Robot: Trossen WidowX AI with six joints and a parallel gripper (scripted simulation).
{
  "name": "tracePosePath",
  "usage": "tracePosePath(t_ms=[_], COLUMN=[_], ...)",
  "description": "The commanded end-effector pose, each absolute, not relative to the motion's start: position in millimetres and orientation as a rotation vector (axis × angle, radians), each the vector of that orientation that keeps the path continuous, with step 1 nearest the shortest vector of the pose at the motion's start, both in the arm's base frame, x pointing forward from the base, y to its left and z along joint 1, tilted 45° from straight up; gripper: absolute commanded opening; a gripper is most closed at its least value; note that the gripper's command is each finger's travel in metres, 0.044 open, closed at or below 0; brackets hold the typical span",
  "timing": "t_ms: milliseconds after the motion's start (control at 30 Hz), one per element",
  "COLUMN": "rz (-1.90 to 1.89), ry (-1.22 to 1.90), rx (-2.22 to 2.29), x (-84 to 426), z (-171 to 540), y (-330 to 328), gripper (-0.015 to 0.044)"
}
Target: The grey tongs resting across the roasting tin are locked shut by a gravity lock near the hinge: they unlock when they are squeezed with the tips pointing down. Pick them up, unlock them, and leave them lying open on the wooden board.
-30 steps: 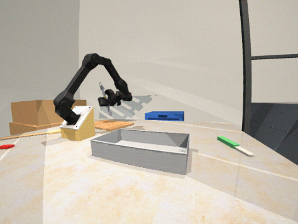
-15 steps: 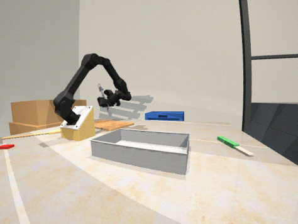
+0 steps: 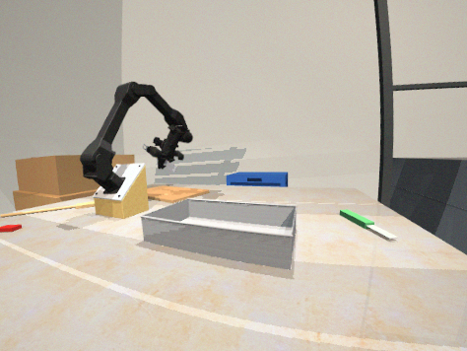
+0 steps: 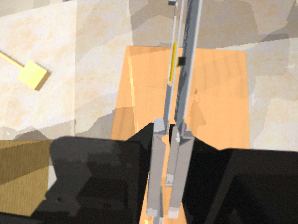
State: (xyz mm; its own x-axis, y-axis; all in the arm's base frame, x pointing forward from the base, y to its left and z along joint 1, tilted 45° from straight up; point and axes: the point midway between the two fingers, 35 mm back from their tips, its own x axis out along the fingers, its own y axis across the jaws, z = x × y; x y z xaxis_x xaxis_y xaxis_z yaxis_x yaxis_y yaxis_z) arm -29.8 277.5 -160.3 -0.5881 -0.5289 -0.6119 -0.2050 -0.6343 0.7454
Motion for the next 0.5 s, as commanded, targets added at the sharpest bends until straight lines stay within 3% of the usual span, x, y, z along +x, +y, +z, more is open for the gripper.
tracePosePath(t_ms=[0,467], rz=[-2.189,-1.841], ry=[-1.162,-0.993], rx=[1.491,1.883], x=[-32,-40], z=[-154,-139], y=[288,304], gripper=[-0.0150,-0.0150])
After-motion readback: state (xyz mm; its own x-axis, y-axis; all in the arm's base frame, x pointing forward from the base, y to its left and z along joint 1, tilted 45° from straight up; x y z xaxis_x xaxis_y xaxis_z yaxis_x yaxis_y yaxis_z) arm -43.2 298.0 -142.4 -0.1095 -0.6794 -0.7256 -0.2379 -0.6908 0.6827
